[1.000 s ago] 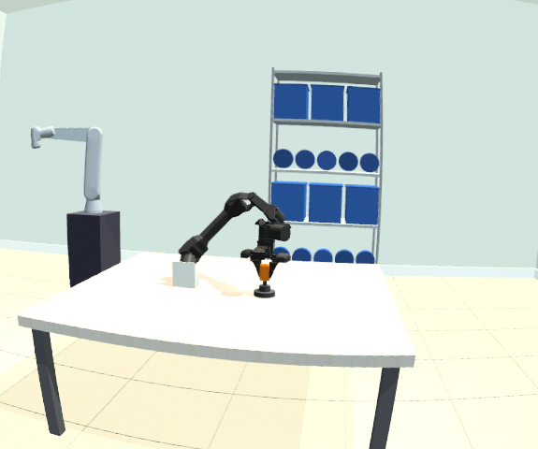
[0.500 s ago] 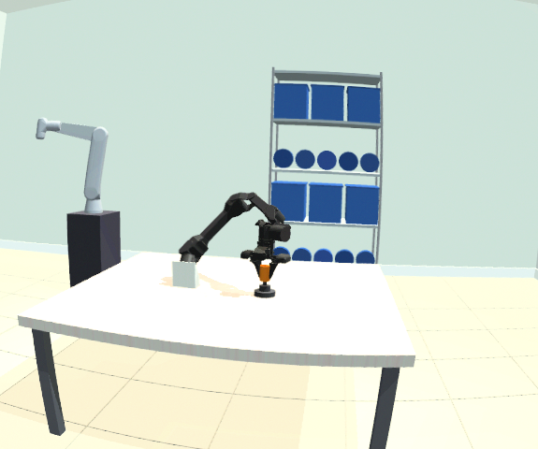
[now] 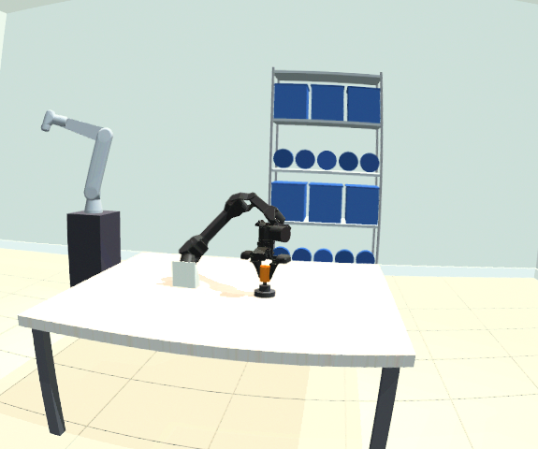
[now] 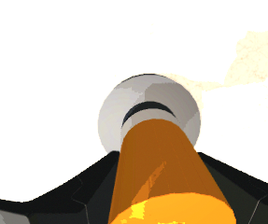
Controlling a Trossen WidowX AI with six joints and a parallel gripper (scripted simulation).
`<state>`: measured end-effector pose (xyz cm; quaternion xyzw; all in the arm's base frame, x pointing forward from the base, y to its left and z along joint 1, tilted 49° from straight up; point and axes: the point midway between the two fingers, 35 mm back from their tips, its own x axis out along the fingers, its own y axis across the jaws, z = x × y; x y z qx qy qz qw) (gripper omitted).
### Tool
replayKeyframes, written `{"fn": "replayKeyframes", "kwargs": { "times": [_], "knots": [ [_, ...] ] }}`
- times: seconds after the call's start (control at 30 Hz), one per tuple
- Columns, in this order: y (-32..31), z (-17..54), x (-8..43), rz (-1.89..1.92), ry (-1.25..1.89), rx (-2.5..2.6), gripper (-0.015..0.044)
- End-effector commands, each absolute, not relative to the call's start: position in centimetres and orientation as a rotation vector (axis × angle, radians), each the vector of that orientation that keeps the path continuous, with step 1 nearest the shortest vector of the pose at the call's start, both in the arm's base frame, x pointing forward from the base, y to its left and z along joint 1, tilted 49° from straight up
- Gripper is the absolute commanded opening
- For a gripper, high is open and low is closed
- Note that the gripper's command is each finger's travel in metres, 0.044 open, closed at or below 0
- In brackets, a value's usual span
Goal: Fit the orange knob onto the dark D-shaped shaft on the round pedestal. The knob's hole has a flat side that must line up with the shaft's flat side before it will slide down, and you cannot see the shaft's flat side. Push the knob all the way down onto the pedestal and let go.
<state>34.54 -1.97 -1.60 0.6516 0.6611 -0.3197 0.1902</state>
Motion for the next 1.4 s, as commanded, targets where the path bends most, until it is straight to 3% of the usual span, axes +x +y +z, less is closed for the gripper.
{"fn": "replayKeyframes", "kwargs": {
  "times": [0.0,0.9,1.37],
  "knots": [
    [-2.0,-1.6,34.5,-0.929,1.853,1.846,0.0],
    [-0.9,-2.5,34.5,-0.908,1.859,1.827,0.0],
    [-0.9,-2.5,34.5,-0.908,1.859,1.827,0.0368]
  ]
}}
